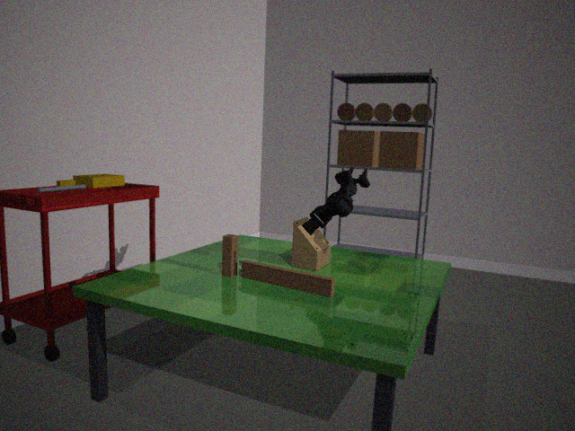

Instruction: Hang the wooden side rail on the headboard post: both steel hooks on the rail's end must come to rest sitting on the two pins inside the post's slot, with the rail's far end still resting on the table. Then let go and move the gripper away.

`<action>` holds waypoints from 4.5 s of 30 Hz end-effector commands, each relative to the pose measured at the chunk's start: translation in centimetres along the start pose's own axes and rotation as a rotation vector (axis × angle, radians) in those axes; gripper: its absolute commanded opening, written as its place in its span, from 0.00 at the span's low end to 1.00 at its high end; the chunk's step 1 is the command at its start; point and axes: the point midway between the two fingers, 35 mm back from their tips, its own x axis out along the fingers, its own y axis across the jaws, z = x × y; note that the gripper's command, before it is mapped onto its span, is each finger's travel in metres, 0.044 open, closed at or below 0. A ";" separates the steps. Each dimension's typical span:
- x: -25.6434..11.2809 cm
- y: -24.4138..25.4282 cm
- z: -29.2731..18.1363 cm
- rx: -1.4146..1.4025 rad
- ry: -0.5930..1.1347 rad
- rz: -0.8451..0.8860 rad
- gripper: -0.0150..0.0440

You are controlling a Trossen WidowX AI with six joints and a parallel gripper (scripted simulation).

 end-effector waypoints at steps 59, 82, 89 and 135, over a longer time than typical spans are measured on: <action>-26.8 25.8 27.6 -0.225 -1.596 1.116 1.00; -49.3 19.2 26.1 -0.236 -2.680 0.864 1.00; -55.5 15.9 22.3 -0.136 -3.046 0.640 1.00; -61.2 10.3 15.9 -0.285 -3.171 1.225 1.00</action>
